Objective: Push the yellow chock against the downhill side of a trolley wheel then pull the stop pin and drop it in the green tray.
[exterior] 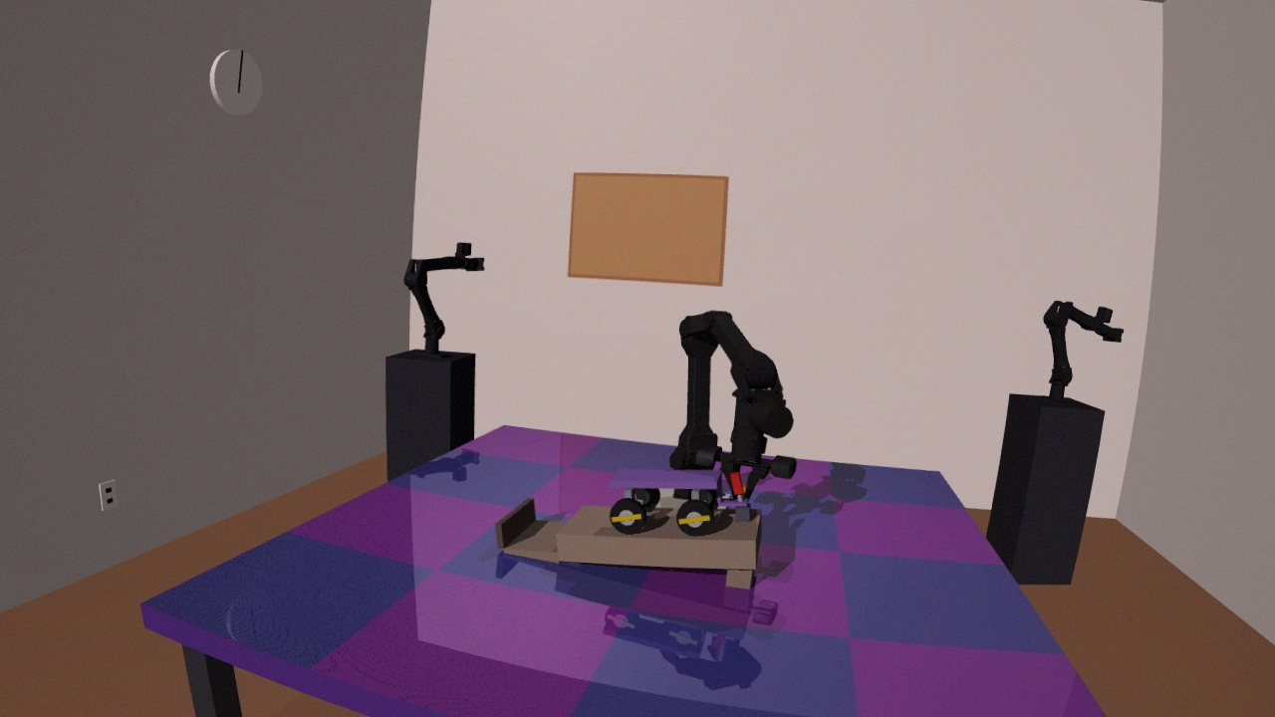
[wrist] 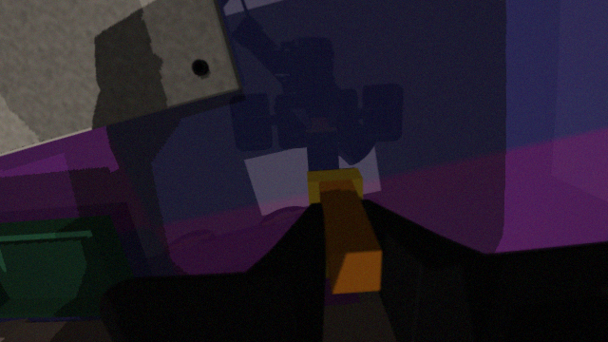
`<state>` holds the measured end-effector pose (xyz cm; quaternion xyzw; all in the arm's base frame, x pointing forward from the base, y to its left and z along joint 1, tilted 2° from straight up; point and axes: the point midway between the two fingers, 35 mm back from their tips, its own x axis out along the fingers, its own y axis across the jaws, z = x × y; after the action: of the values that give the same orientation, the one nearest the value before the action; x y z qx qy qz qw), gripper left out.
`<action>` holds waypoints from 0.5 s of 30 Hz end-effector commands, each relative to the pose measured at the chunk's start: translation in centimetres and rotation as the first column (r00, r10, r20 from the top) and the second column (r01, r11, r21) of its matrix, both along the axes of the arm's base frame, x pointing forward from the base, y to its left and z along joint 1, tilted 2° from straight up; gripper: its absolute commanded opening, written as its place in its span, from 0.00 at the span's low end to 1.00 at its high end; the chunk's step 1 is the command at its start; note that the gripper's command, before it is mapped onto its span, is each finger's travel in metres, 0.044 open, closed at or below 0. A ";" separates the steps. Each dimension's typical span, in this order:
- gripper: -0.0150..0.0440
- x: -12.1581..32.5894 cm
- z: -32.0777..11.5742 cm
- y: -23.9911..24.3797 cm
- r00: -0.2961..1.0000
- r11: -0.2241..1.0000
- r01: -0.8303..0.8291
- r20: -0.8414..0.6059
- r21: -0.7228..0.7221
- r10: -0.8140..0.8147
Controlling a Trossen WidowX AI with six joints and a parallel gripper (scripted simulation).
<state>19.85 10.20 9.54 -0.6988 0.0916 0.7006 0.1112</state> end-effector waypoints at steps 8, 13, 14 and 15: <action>0.25 0.0 3.6 -0.1 1.000 1.000 -0.006 0.005 0.006 0.006; 0.25 0.0 5.2 -0.2 1.000 1.000 -0.006 0.005 0.006 0.006; 0.25 0.0 5.5 -0.2 1.000 1.000 -0.006 0.005 0.006 0.006; 0.25 0.0 5.8 -0.2 1.000 1.000 -0.006 0.005 0.006 0.006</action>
<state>19.86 10.01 14.26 -0.6998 0.0910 0.6997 0.1118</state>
